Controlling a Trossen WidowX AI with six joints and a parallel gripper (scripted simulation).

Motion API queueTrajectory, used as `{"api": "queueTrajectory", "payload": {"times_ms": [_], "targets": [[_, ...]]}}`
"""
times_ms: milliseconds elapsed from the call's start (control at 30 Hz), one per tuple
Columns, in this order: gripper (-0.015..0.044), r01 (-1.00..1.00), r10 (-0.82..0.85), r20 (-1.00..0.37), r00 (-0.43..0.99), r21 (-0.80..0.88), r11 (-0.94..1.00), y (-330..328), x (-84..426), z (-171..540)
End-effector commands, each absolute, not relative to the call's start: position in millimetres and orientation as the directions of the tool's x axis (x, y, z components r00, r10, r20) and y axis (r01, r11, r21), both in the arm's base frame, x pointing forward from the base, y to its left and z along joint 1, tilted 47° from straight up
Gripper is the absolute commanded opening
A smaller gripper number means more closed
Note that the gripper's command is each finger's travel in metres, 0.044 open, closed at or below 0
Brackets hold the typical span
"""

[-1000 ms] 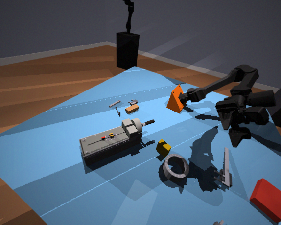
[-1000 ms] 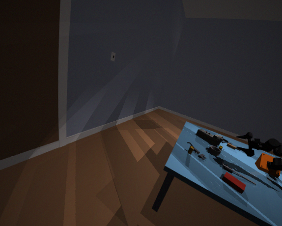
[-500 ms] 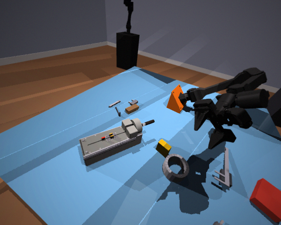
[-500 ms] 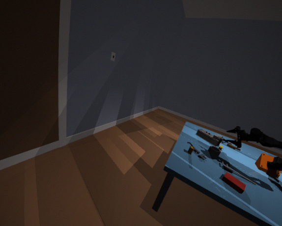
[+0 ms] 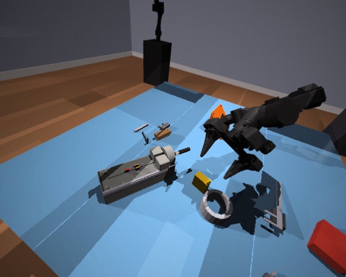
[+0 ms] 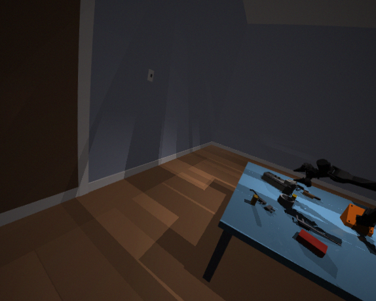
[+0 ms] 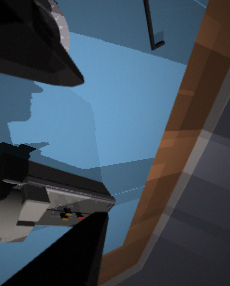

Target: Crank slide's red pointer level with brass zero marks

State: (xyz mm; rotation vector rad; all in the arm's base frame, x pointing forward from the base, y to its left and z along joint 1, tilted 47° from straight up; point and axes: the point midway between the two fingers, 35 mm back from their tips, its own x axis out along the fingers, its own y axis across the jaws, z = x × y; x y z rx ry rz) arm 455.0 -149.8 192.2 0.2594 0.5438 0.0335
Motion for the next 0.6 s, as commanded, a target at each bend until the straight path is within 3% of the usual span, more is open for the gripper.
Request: {"api": "queueTrajectory", "payload": {"times_ms": [0,567], "targets": [[0.0440,0.047,0.122,-0.530,0.839,0.295,0.954,-168,459,179],[0.0440,0.117,0.266,-0.584,0.767,0.535,0.837,-247,464,96]]}}
